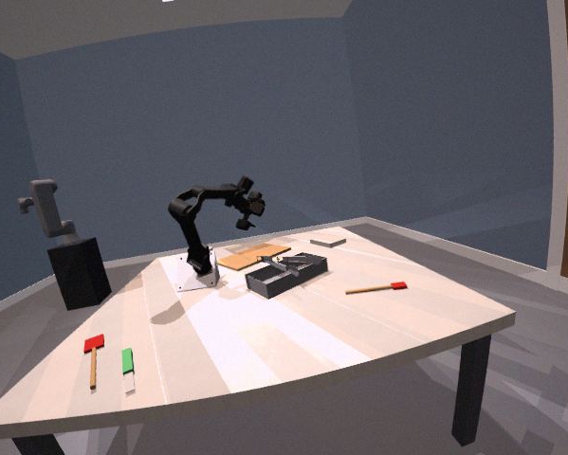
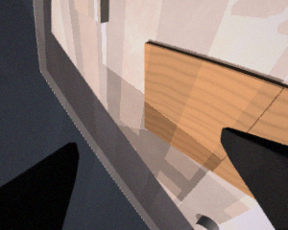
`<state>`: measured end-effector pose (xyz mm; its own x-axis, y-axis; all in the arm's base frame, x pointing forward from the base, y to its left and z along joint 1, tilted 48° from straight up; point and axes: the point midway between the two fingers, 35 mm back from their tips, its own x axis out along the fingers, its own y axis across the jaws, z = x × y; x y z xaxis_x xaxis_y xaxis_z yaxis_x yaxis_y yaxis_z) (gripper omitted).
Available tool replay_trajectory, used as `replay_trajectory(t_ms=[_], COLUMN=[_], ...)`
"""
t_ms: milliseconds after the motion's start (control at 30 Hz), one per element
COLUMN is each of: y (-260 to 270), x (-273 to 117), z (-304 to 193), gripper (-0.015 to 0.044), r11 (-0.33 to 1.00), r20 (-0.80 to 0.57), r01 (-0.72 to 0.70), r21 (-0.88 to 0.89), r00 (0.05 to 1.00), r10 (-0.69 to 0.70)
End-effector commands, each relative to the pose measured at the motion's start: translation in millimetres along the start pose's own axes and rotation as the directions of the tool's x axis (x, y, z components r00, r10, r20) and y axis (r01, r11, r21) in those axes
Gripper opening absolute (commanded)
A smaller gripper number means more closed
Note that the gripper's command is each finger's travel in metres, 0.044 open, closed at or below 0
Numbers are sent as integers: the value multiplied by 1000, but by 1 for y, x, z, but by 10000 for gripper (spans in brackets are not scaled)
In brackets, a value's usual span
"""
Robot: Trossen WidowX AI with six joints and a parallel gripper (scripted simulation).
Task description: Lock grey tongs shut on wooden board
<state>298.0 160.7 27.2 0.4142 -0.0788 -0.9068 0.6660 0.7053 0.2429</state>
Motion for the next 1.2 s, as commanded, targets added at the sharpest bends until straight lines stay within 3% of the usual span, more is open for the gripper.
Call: replay_trajectory(t_ms=[0,300,600,900,1167], y=[-27,-47,-69,-91,-106], x=[1,-8,-22,-39,-53], z=[72,108,142,173,193], gripper=[440,440,440,440,440], r11=[667,282,-123,-434,-583], r20=[116,150,169,175,174], r01=[287,291,120,-195,-501], r21=[-688,-914,-985,-880,-640], r00=[950,889,809,714,644], r10=[-289,-432,-563,-678,-745])
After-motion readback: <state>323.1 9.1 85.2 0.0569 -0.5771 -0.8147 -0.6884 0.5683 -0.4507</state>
